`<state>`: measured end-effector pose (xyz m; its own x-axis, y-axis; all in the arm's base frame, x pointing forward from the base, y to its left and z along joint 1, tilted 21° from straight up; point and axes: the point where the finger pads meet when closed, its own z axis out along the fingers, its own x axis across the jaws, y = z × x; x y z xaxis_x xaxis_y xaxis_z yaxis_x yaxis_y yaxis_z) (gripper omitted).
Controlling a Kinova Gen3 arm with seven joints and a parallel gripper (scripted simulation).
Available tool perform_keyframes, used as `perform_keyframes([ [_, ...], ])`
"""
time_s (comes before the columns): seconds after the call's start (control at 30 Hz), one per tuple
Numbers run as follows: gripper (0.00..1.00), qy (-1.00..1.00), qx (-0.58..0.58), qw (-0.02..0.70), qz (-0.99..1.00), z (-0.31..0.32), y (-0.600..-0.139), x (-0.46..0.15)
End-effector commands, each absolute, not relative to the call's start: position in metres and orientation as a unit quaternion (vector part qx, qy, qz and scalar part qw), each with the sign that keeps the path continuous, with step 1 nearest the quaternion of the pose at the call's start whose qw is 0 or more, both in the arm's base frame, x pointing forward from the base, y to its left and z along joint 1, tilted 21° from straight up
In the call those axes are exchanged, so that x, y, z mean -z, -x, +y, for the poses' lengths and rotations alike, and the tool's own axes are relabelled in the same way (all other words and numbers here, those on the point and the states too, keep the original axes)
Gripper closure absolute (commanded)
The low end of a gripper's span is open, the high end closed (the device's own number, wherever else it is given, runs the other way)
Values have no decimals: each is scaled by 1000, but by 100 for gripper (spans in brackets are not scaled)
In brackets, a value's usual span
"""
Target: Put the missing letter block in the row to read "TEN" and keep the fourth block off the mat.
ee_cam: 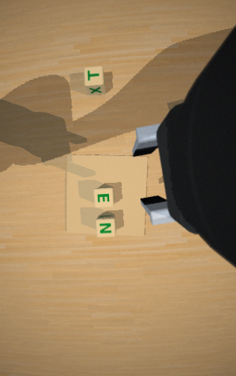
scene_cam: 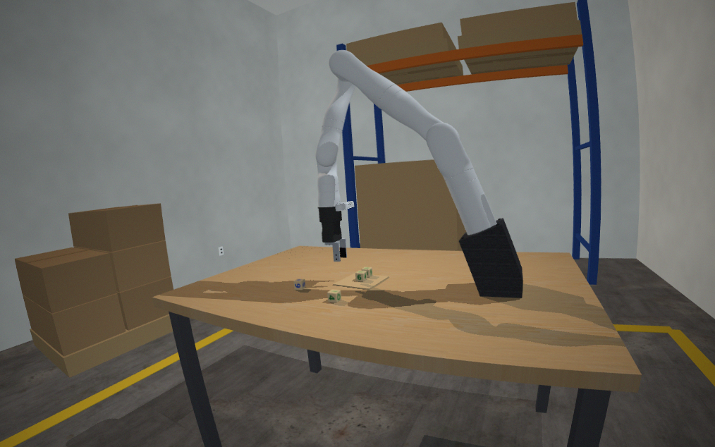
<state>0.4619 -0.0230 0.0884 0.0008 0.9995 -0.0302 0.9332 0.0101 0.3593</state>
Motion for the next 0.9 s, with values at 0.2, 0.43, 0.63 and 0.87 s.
perform_keyframes([
  [0.2,0,-695,-120,144,694,-42,-431,-88],
  [0.43,0,-696,-116,142,694,-44,-430,-87],
  [0.63,0,-696,-116,142,694,-44,-430,-87],
  [0.87,0,-696,-116,142,694,-44,-430,-87],
])
